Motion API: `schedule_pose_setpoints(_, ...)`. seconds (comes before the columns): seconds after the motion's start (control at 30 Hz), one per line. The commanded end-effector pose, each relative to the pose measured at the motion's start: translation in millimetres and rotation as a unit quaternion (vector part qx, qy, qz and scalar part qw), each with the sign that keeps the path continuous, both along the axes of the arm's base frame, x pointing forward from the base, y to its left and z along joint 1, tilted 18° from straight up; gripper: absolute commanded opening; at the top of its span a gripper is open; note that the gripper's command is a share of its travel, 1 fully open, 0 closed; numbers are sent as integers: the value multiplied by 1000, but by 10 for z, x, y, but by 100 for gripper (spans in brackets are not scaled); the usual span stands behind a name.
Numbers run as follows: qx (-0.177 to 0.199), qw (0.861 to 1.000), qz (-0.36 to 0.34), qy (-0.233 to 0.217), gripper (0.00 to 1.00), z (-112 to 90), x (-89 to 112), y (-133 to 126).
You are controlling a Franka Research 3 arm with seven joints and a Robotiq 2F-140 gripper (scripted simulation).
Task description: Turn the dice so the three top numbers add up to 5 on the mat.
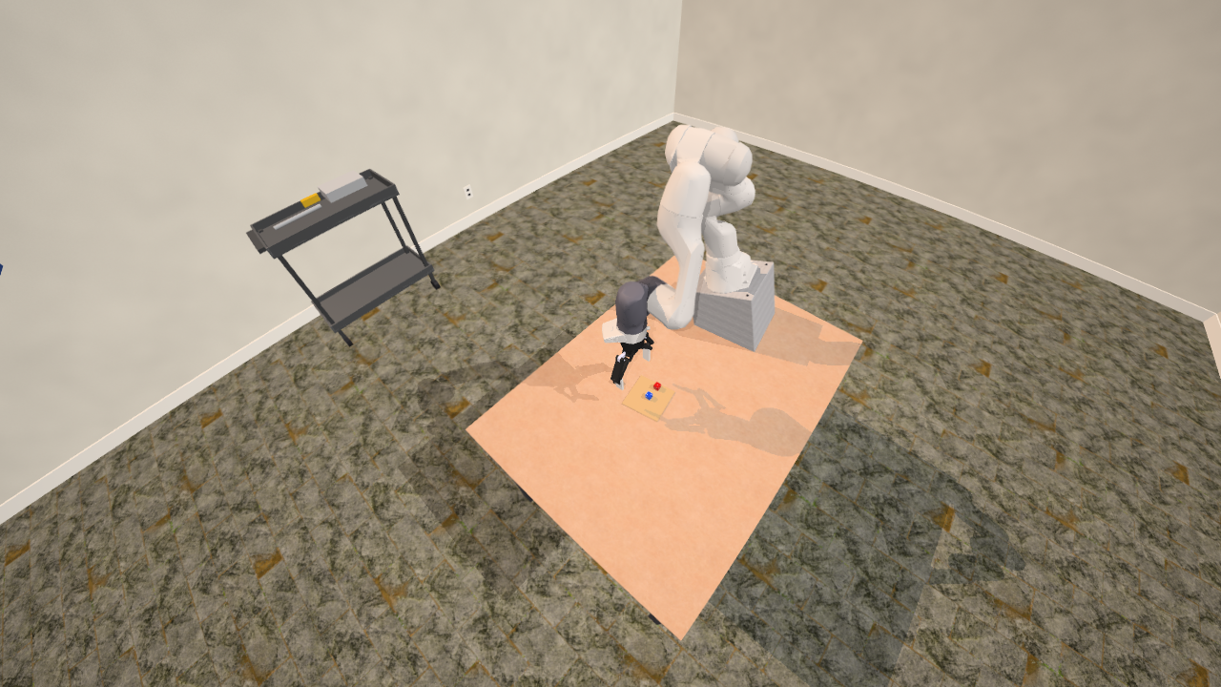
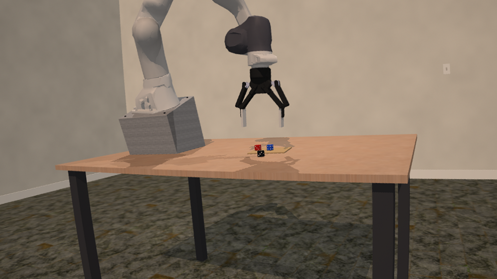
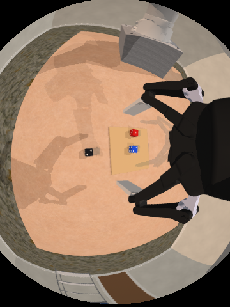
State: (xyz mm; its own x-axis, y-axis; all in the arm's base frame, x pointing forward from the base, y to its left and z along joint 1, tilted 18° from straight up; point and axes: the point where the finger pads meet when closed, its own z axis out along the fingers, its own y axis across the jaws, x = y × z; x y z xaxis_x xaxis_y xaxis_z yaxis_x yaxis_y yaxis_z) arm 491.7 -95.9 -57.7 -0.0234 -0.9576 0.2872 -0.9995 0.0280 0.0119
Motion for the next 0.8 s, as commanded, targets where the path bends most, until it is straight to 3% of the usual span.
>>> schedule_pose_setpoints(0.0,-4,996,-84,-22,100,5,-4,-30)
schedule_pose_setpoints(0.3,-5,986,-159,-46,100,23,8,-101)
schedule_pose_setpoints(0.77,-8,945,-313,-98,100,74,40,-250)
